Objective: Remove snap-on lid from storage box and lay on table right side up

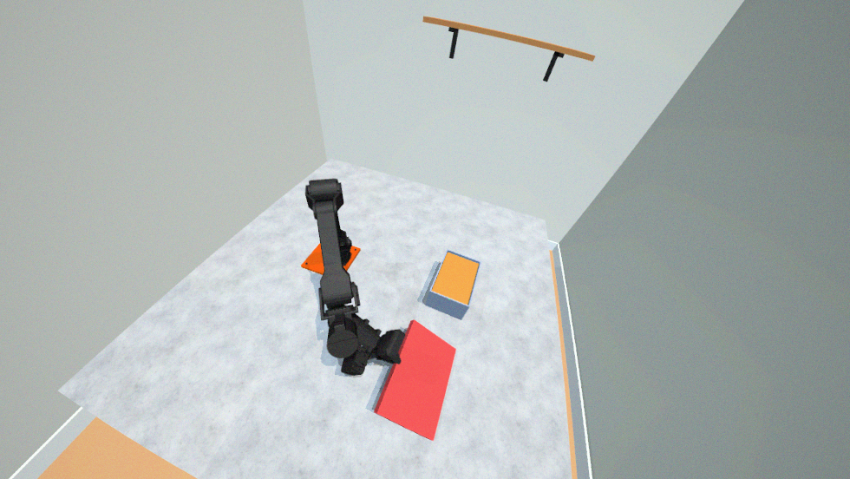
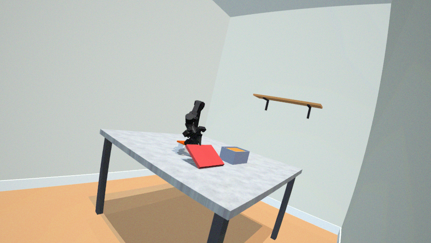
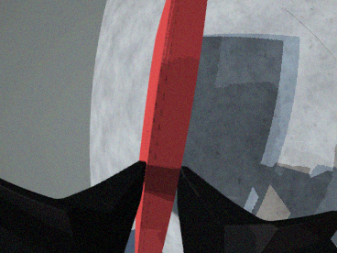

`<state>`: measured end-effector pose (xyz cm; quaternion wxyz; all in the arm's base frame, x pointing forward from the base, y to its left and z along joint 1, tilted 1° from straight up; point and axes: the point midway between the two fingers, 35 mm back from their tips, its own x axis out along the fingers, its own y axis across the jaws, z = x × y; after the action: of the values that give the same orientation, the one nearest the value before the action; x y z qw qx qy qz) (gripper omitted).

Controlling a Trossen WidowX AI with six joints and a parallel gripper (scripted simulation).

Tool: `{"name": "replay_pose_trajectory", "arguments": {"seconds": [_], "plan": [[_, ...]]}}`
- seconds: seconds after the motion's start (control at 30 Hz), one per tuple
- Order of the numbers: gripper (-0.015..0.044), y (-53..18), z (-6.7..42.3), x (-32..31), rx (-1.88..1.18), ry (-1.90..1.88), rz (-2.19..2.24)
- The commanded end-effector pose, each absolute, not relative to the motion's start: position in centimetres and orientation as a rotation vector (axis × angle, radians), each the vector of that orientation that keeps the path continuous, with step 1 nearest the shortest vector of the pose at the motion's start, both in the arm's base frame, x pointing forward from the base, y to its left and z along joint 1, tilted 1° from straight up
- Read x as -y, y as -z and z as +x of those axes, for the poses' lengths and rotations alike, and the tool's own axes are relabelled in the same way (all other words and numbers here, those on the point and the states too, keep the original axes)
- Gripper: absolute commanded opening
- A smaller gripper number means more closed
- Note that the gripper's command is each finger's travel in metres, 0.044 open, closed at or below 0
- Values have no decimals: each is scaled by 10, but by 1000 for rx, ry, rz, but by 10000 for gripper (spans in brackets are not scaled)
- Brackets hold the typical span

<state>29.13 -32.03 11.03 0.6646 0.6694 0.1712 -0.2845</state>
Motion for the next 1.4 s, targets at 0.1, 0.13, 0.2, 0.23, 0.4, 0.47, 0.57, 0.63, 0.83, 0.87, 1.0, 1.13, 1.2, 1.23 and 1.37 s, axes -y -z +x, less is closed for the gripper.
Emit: {"name": "replay_pose_trajectory", "arguments": {"seconds": [0.1, 0.13, 0.2, 0.23, 0.4, 0.47, 0.57, 0.63, 0.83, 0.87, 1.0, 1.13, 1.2, 1.23, 1.37], "plan": [[0, -90, 289, 316, -416, 659, 1535], [0, -90, 289, 316, -416, 659, 1535], [0, -88, 289, 316, -416, 659, 1535], [0, -87, 289, 316, -416, 659, 1535], [0, -83, 289, 316, -416, 659, 1535], [0, -82, 289, 316, -416, 659, 1535], [0, -79, 289, 316, -416, 659, 1535], [0, -78, 289, 316, -416, 659, 1535], [0, -73, 289, 316, -416, 659, 1535], [0, -72, 289, 316, -416, 659, 1535], [0, -69, 289, 316, -416, 659, 1535], [53, -82, 291, 320, -405, 652, 1527], [105, -83, 292, 320, -416, 659, 1534], [131, -83, 292, 320, -416, 659, 1534], [236, -83, 292, 320, -416, 659, 1534]]}}
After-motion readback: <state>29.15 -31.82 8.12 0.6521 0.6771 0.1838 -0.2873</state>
